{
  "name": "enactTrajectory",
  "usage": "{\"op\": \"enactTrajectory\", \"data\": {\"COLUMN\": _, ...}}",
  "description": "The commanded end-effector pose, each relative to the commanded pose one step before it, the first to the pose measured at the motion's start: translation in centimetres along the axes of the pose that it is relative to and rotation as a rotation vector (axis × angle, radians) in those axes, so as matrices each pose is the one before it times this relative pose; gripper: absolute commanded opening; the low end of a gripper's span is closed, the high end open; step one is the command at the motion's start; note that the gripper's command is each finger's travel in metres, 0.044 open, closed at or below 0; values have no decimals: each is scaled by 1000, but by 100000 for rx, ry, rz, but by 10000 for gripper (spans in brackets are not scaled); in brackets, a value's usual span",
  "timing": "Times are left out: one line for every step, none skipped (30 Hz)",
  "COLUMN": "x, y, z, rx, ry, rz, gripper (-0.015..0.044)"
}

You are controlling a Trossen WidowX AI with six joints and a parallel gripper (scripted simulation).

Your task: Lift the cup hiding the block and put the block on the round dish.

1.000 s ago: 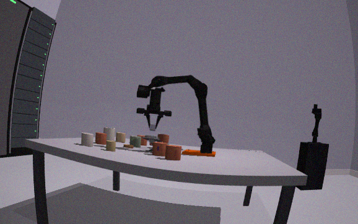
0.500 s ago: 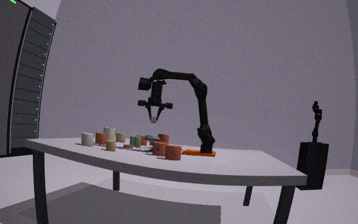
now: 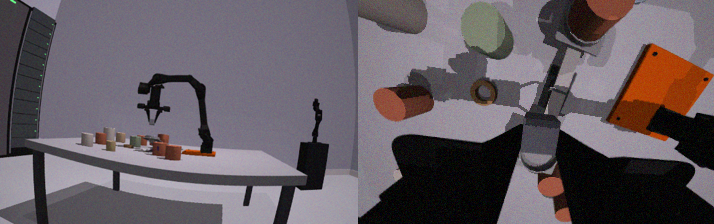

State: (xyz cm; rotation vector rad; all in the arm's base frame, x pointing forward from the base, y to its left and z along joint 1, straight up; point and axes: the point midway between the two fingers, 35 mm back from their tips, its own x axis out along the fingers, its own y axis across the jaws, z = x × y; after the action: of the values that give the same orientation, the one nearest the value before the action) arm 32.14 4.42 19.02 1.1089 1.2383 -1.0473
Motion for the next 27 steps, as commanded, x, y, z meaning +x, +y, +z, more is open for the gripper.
{"op": "enactTrajectory", "data": {"x": 749, "y": -225, "z": 2783, "rx": -103, "ry": -973, "rz": -417, "gripper": 0}}
{"op": "enactTrajectory", "data": {"x": 169, "y": -56, "z": 611, "rx": -36, "ry": -70, "rz": -64, "gripper": 0}}
{"op": "enactTrajectory", "data": {"x": 169, "y": -69, "z": 610, "rx": -35, "ry": -68, "rz": -65, "gripper": 0}}
{"op": "enactTrajectory", "data": {"x": 169, "y": -81, "z": 609, "rx": -35, "ry": -67, "rz": -65, "gripper": 0}}
{"op": "enactTrajectory", "data": {"x": 169, "y": -94, "z": 608, "rx": -35, "ry": -65, "rz": -66, "gripper": 0}}
{"op": "enactTrajectory", "data": {"x": 169, "y": -107, "z": 607, "rx": -35, "ry": -63, "rz": -67, "gripper": 0}}
{"op": "enactTrajectory", "data": {"x": 169, "y": -120, "z": 605, "rx": -35, "ry": -61, "rz": -68, "gripper": 0}}
{"op": "enactTrajectory", "data": {"x": 169, "y": -132, "z": 603, "rx": -35, "ry": -59, "rz": -69, "gripper": 0}}
{"op": "enactTrajectory", "data": {"x": 169, "y": -145, "z": 600, "rx": -35, "ry": -58, "rz": -69, "gripper": 0}}
{"op": "enactTrajectory", "data": {"x": 169, "y": -158, "z": 597, "rx": -35, "ry": -56, "rz": -70, "gripper": 0}}
{"op": "enactTrajectory", "data": {"x": 169, "y": -170, "z": 594, "rx": -35, "ry": -54, "rz": -70, "gripper": 0}}
{"op": "enactTrajectory", "data": {"x": 169, "y": -183, "z": 591, "rx": -35, "ry": -52, "rz": -71, "gripper": 0}}
{"op": "enactTrajectory", "data": {"x": 169, "y": -195, "z": 588, "rx": -35, "ry": -50, "rz": -71, "gripper": 0}}
{"op": "enactTrajectory", "data": {"x": 169, "y": -207, "z": 584, "rx": -35, "ry": -49, "rz": -72, "gripper": 0}}
{"op": "enactTrajectory", "data": {"x": 169, "y": -220, "z": 580, "rx": -35, "ry": -47, "rz": -72, "gripper": 0}}
{"op": "enactTrajectory", "data": {"x": 168, "y": -232, "z": 575, "rx": -35, "ry": -45, "rz": -72, "gripper": 0}}
{"op": "enactTrajectory", "data": {"x": 168, "y": -244, "z": 571, "rx": -35, "ry": -43, "rz": -73, "gripper": 0}}
{"op": "enactTrajectory", "data": {"x": 168, "y": -256, "z": 566, "rx": -35, "ry": -41, "rz": -73, "gripper": 0}}
{"op": "enactTrajectory", "data": {"x": 168, "y": -268, "z": 561, "rx": -35, "ry": -39, "rz": -73, "gripper": 0}}
{"op": "enactTrajectory", "data": {"x": 168, "y": -279, "z": 555, "rx": -35, "ry": -38, "rz": -73, "gripper": 0}}
{"op": "enactTrajectory", "data": {"x": 168, "y": -375, "z": 544, "rx": 520, "ry": -212, "rz": -248, "gripper": 0}}
{"op": "enactTrajectory", "data": {"x": 169, "y": -383, "z": 536, "rx": 520, "ry": -205, "rz": -254, "gripper": 0}}
{"op": "enactTrajectory", "data": {"x": 171, "y": -391, "z": 529, "rx": 520, "ry": -198, "rz": -259, "gripper": 0}}
{"op": "enactTrajectory", "data": {"x": 172, "y": -399, "z": 521, "rx": 520, "ry": -190, "rz": -264, "gripper": 0}}
{"op": "enactTrajectory", "data": {"x": 174, "y": -407, "z": 513, "rx": 520, "ry": -183, "rz": -270, "gripper": 0}}
{"op": "enactTrajectory", "data": {"x": 172, "y": -393, "z": 500, "rx": 408, "ry": -142, "rz": -236, "gripper": 0}}
{"op": "enactTrajectory", "data": {"x": 172, "y": -389, "z": 490, "rx": 350, "ry": -118, "rz": -219, "gripper": 0}}
